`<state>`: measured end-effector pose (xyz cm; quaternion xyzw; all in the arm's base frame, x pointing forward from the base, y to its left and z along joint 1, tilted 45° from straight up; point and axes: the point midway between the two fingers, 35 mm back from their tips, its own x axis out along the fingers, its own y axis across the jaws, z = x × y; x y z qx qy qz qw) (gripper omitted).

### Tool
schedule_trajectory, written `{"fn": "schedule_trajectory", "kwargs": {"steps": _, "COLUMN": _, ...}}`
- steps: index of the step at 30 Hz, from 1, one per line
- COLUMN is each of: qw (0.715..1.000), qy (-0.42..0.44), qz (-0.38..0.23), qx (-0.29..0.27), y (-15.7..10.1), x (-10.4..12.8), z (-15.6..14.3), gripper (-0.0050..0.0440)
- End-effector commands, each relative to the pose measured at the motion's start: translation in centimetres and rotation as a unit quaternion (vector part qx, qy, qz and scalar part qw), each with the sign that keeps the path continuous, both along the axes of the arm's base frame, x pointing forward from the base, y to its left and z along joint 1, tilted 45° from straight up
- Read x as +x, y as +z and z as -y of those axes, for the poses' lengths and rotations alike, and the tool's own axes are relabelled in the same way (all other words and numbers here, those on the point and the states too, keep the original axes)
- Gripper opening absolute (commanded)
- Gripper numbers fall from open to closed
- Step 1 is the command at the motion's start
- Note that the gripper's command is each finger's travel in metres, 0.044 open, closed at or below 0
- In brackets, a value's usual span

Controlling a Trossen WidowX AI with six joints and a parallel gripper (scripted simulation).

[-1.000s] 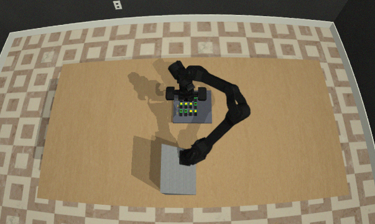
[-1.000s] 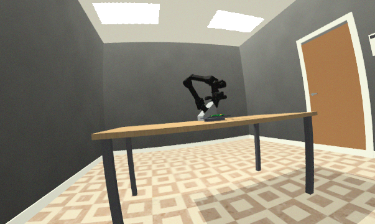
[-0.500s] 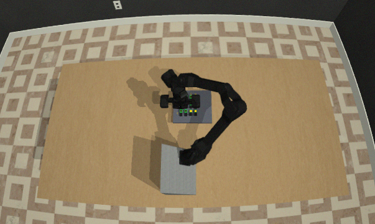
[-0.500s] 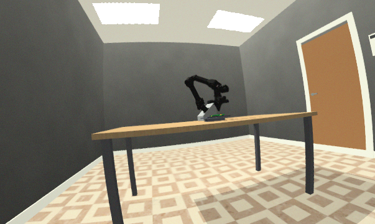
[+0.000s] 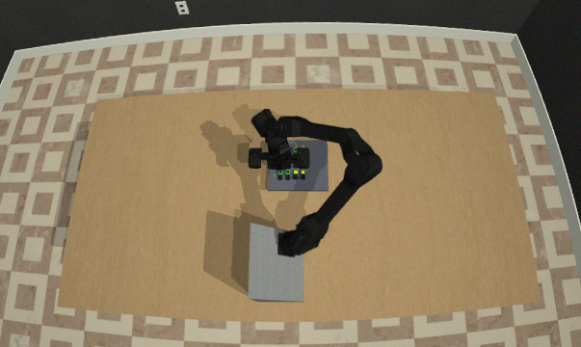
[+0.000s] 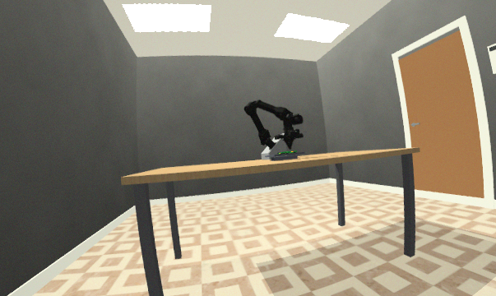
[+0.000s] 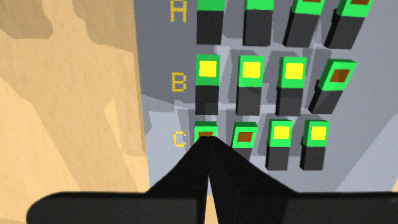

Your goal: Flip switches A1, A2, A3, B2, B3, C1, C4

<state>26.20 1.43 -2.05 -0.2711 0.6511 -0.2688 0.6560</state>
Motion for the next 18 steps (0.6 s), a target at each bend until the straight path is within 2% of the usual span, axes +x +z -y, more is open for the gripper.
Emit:
{"fn": "schedule_trajectory", "kwargs": {"steps": 1, "qw": 1.000, "qy": 0.001, "qz": -0.002, "qx": -0.002, "y": -0.39, "x": 0.03, "z": 0.48, "gripper": -0.0050}}
{"fn": "schedule_trajectory", "kwargs": {"steps": 18, "qw": 1.000, "qy": 0.000, "qz": 0.007, "qx": 0.003, "y": -0.63, "x": 0.39, "z": 0.71, "gripper": -0.0050}}
